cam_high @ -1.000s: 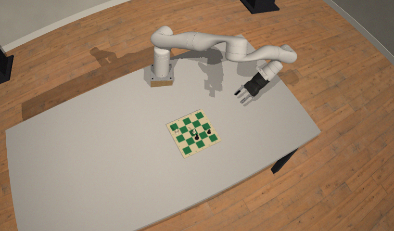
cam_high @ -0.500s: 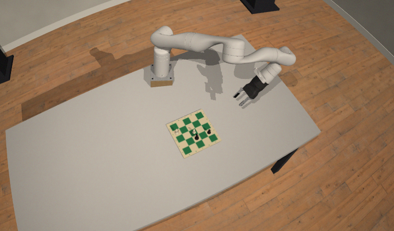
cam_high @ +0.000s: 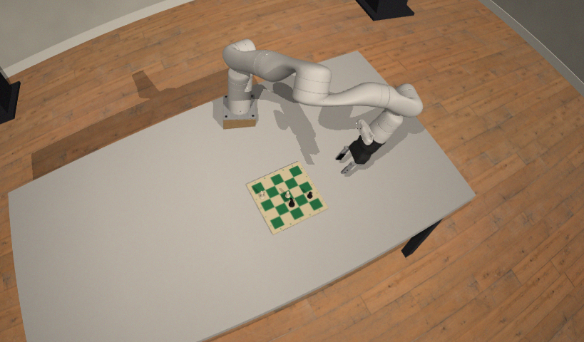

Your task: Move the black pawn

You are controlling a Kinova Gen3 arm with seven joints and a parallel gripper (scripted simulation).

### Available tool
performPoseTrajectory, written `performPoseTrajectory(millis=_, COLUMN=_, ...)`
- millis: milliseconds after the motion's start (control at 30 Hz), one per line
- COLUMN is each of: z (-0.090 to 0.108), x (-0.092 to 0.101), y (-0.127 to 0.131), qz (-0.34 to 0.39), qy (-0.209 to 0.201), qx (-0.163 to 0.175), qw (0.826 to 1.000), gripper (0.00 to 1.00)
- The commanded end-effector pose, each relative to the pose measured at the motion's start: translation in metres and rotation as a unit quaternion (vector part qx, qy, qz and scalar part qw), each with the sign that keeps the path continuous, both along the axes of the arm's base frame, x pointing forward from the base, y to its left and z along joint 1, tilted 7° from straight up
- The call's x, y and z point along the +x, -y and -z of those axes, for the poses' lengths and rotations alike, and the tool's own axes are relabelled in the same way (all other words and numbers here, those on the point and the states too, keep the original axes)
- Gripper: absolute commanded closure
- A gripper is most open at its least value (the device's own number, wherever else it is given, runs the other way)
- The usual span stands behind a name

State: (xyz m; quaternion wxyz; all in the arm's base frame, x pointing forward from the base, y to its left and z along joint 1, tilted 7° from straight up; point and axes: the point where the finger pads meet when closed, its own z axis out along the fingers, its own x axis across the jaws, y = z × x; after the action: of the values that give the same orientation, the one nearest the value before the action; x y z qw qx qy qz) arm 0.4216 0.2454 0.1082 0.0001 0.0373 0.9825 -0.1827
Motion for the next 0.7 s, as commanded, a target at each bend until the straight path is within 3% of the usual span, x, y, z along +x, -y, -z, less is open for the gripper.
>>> performPoseTrajectory(millis=0, z=-0.005, x=0.017, y=0.038, qz=0.046, qy=0.007, qx=0.030, qw=0.998, gripper=0.00)
performPoseTrajectory(millis=367, z=-0.009, x=0.026, y=0.092, qz=0.152, qy=0.026, qx=0.152, qw=0.976, gripper=0.00)
performPoseTrajectory(millis=433, z=-0.009, x=0.026, y=0.092, qz=0.152, qy=0.026, qx=0.152, qw=0.976, gripper=0.00)
performPoseTrajectory(millis=667, z=-0.017, x=0.024, y=0.118, qz=0.207, qy=0.042, qx=0.210, qw=0.955, gripper=0.00)
